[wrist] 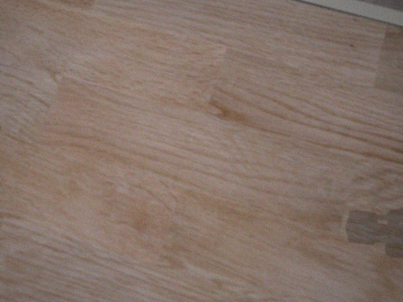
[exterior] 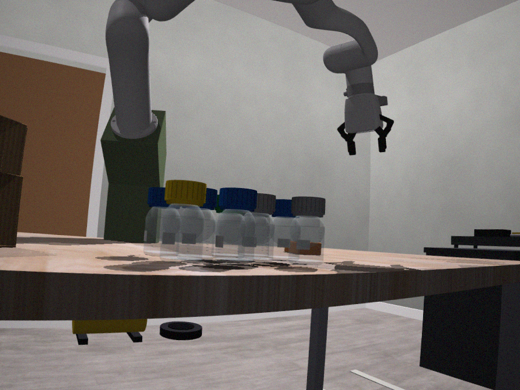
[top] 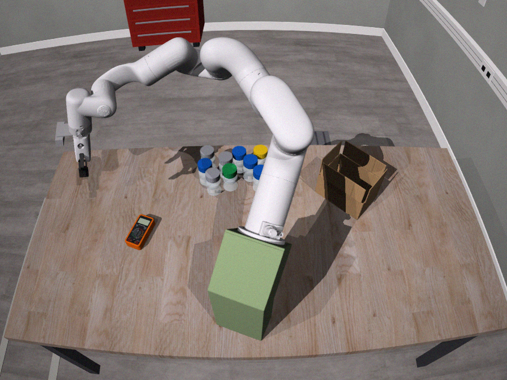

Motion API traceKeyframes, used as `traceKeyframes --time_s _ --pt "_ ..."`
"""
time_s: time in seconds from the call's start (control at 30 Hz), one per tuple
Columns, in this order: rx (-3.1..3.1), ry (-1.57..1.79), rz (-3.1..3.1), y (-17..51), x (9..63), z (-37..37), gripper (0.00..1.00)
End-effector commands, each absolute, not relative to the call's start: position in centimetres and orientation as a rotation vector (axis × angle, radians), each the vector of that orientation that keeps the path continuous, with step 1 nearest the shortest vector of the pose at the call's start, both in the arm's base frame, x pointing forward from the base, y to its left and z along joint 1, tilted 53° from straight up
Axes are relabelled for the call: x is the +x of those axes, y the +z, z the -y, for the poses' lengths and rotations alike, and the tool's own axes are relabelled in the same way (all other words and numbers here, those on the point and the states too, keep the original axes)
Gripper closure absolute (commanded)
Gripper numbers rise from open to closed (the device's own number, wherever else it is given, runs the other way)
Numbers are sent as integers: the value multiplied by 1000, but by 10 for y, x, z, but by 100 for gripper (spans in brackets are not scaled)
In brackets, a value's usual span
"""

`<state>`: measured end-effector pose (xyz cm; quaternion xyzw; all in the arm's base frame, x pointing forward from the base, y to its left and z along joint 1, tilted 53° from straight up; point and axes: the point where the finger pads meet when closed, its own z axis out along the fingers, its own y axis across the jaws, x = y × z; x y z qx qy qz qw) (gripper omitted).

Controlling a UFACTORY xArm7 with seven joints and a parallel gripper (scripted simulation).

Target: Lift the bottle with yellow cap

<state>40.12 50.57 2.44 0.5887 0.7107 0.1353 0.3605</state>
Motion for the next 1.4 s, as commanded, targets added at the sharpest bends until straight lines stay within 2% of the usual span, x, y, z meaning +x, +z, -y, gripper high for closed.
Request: traceKeyframes --time_s 0.0,0.53,0.57,1.1,1.37 --pt "1517 355 -1836 26 399 -509 0" --pt "1517 355 -1836 26 399 -509 0" --pt "1515 354 -1836 27 399 -508 21" --pt "1435 323 -1850 87 412 -489 21" --pt "1354 280 -1863 150 422 -460 21"
